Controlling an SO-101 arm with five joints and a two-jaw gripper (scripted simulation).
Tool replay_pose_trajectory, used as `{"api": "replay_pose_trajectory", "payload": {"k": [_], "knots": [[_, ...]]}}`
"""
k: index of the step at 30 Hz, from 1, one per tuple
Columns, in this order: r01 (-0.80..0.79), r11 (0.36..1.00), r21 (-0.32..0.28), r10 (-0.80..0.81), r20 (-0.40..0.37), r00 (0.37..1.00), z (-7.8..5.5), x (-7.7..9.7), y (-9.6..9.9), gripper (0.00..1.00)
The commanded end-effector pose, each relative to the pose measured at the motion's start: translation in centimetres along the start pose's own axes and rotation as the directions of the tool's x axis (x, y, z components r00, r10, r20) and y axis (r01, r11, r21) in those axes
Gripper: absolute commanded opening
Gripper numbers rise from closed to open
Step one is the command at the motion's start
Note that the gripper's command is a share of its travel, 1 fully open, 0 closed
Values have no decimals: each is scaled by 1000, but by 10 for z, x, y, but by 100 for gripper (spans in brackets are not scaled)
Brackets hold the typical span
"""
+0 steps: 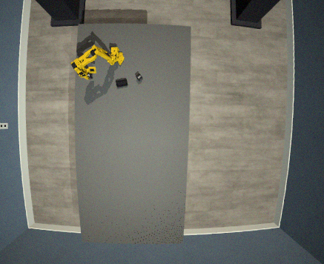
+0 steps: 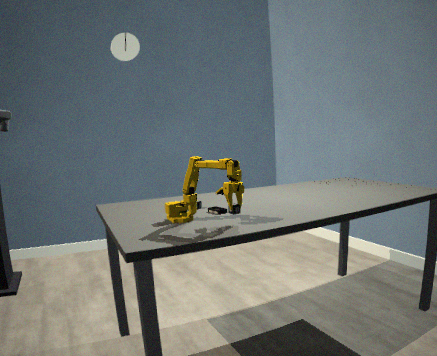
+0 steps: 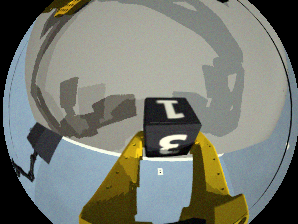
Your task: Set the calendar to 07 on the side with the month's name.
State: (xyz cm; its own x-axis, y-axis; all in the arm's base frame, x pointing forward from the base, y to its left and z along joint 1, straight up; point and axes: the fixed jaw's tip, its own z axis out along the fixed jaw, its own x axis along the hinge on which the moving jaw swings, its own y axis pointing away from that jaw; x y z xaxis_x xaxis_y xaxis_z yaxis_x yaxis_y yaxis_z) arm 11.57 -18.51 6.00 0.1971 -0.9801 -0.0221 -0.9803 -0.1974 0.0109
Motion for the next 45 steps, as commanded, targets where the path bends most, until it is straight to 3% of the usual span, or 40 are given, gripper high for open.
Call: {"api": "replay_pose_trajectory", "payload": {"k": [1, 9, 17, 20, 27, 34, 36, 45], "knots": [[-93, 995, 36, 95, -65, 993, -15, 5, -1, 0], [-316, 947, 50, 318, -55, 946, -14, 4, -1, 0], [-580, 812, 64, 583, -38, 812, -14, 2, -2, 0], [-612, 788, 65, 615, -35, 788, -14, 1, -2, 0], [-810, 582, 72, 813, -16, 583, -14, 0, -4, 0], [-945, 319, 74, 947, 6, 320, -14, -1, -6, 0], [-945, 319, 74, 947, 6, 320, -14, -1, -6, 0], [-996, -56, 66, 998, 33, -54, -14, -2, -9, 0]]}}
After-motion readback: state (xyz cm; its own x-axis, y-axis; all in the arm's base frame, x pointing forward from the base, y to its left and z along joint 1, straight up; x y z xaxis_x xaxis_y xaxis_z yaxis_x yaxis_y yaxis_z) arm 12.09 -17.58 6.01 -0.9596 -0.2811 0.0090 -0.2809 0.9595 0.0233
